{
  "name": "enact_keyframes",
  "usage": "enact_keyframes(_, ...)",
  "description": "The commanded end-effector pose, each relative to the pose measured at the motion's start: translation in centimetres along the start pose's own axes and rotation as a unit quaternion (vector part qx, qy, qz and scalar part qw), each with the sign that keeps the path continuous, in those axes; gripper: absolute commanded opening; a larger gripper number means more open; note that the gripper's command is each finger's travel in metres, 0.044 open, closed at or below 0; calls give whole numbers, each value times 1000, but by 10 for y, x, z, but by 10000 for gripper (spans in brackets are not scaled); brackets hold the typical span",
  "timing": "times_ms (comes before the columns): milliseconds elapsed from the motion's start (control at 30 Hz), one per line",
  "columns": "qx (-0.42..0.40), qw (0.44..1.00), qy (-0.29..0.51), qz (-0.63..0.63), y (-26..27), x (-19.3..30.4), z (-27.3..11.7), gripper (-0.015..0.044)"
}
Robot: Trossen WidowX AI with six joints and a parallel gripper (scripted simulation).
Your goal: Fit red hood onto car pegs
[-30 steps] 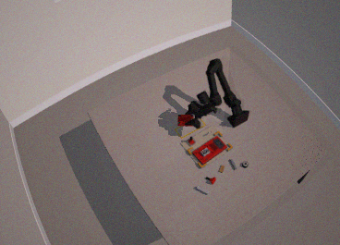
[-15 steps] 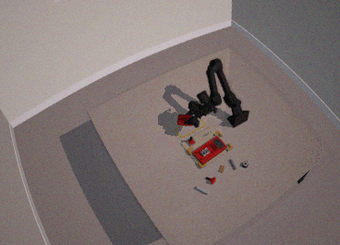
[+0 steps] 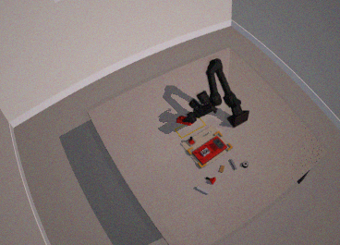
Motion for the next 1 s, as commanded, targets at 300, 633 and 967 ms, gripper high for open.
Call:
enact_keyframes(300, 1, 975, 0, 224, 0, 0, 0, 0)
enact_keyframes(633, 1, 923, 0, 385, 0, 0, 0, 0)
enact_keyframes(967, 1, 844, 0, 537, 0, 1, 0, 0)
Point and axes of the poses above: the point midway between the two fingers, 35 mm back from their tips, its own z axis out along the fingers, its own y axis across the jaws, x = y × z, the point moved 2 cm from there along -z, back along the fingers, and after that the axes turned 9 degrees about -z, right-handed, at the moved point
